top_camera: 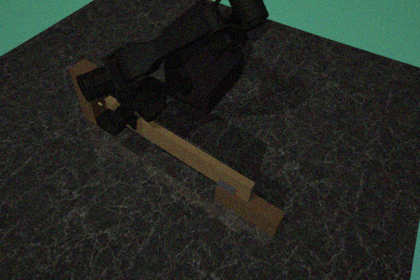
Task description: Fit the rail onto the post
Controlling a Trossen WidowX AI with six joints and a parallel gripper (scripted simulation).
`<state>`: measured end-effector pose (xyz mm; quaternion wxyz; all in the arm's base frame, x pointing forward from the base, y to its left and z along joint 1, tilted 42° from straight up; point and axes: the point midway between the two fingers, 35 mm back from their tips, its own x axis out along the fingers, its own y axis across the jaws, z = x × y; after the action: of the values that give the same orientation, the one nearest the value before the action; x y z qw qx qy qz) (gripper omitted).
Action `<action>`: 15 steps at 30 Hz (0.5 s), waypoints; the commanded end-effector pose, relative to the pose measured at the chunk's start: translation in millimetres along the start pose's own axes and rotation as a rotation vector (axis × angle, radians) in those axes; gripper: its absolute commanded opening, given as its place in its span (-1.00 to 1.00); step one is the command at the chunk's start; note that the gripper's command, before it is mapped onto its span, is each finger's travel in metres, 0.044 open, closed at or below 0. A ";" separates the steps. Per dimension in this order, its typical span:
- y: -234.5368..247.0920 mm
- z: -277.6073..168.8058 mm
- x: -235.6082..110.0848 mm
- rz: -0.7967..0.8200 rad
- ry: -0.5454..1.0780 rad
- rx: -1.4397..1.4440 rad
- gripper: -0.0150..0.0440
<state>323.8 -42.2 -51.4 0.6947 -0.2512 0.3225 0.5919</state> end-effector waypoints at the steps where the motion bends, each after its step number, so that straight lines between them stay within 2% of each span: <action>1: -3.7 0.0 -3.1 -0.013 0.002 -0.002 -0.49; 15: -4.4 0.0 -1.8 -0.013 0.002 -0.002 -0.49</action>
<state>324.4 -42.3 -51.5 0.6949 -0.2524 0.3219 0.5914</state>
